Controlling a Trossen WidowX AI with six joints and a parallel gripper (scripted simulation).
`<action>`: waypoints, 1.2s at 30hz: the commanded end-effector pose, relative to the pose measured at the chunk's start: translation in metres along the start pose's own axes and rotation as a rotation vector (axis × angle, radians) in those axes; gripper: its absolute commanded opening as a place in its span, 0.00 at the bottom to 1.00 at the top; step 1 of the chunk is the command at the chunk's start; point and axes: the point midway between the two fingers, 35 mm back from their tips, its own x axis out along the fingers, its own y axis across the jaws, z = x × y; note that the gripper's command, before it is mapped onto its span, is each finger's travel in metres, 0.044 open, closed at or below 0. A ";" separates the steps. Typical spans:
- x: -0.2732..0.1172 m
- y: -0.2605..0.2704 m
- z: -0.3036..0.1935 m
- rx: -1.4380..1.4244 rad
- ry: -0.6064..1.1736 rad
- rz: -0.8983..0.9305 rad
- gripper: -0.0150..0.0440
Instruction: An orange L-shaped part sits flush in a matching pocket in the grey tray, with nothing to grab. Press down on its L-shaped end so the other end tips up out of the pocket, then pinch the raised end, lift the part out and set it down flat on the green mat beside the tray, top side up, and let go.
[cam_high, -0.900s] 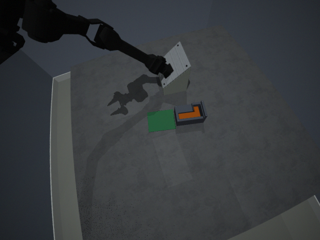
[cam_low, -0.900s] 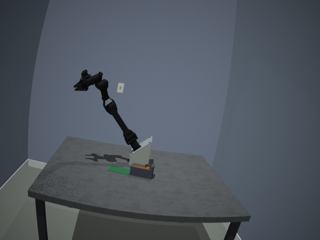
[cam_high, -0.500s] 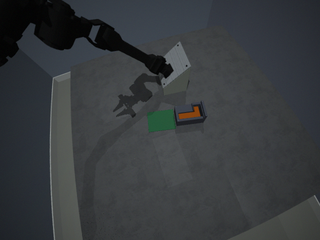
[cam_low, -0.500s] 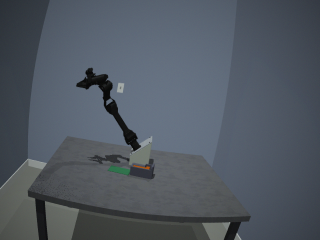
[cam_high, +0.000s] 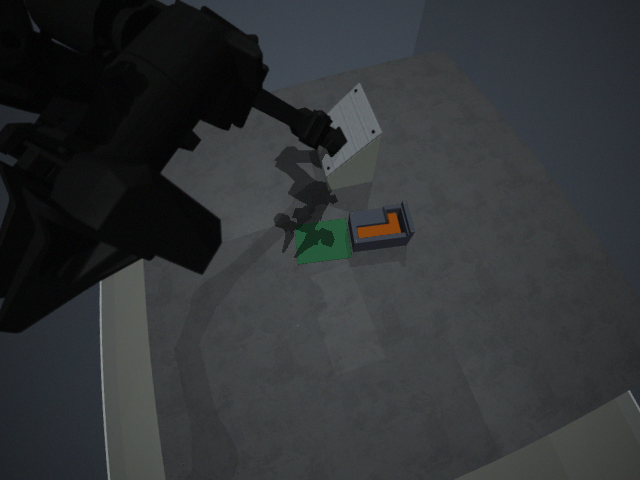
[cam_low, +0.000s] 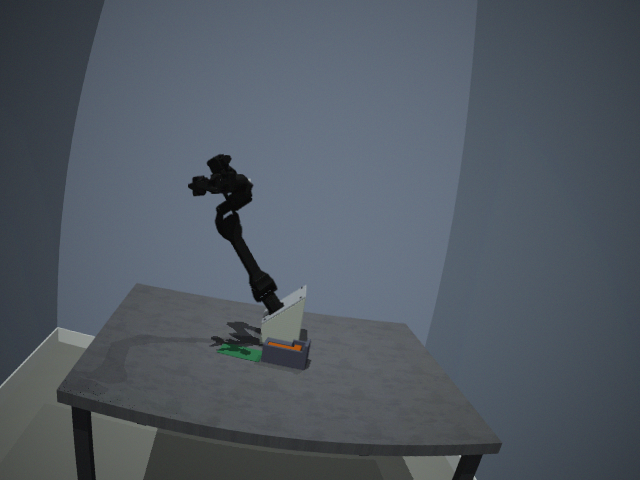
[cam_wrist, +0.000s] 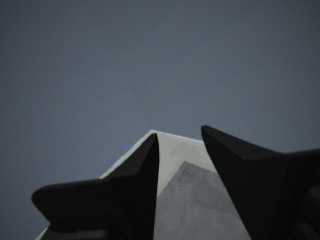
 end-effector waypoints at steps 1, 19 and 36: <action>-0.013 0.066 -0.035 -0.036 0.045 0.162 0.56; -0.138 0.223 -0.226 -0.141 0.528 0.664 0.56; -0.310 0.168 -0.414 -0.438 1.287 0.569 0.56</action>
